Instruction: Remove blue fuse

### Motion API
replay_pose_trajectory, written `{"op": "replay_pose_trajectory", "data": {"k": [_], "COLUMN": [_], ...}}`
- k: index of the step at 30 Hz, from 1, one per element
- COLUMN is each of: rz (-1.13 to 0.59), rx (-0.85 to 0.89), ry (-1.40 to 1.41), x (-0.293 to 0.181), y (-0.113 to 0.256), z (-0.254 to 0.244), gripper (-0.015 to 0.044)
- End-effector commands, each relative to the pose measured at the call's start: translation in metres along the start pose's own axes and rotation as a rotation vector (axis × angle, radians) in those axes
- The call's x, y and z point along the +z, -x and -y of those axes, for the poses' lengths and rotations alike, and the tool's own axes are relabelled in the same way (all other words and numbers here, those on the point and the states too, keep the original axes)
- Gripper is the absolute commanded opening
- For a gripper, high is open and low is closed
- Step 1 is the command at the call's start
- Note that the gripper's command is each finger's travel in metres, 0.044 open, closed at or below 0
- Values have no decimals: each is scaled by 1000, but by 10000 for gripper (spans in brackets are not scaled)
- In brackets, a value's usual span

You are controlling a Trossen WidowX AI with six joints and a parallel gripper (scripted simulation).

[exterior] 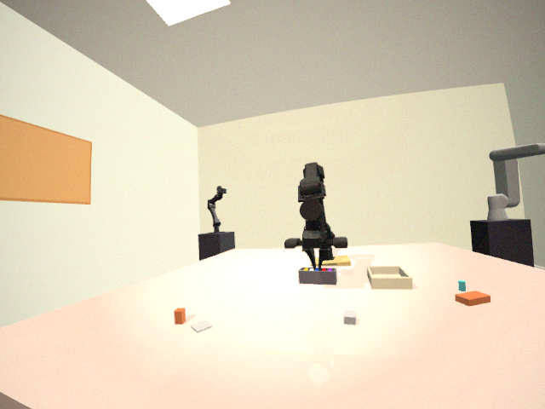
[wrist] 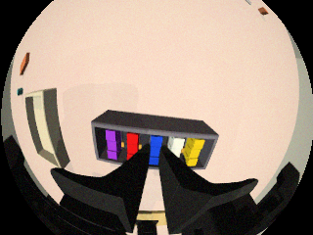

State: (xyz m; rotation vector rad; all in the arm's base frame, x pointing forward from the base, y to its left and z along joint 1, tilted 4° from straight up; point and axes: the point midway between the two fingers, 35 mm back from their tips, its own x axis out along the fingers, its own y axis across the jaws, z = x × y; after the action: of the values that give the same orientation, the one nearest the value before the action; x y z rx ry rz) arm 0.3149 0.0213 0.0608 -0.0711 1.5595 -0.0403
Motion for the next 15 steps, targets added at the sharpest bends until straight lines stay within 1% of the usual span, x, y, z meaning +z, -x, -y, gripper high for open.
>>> {"op": "replay_pose_trajectory", "data": {"k": [1,15], "rz": [0,0], "rx": [0,1], "ry": [0,1], "x": [0,1], "y": [1,8], "z": [0,0], "gripper": [0,0]}}
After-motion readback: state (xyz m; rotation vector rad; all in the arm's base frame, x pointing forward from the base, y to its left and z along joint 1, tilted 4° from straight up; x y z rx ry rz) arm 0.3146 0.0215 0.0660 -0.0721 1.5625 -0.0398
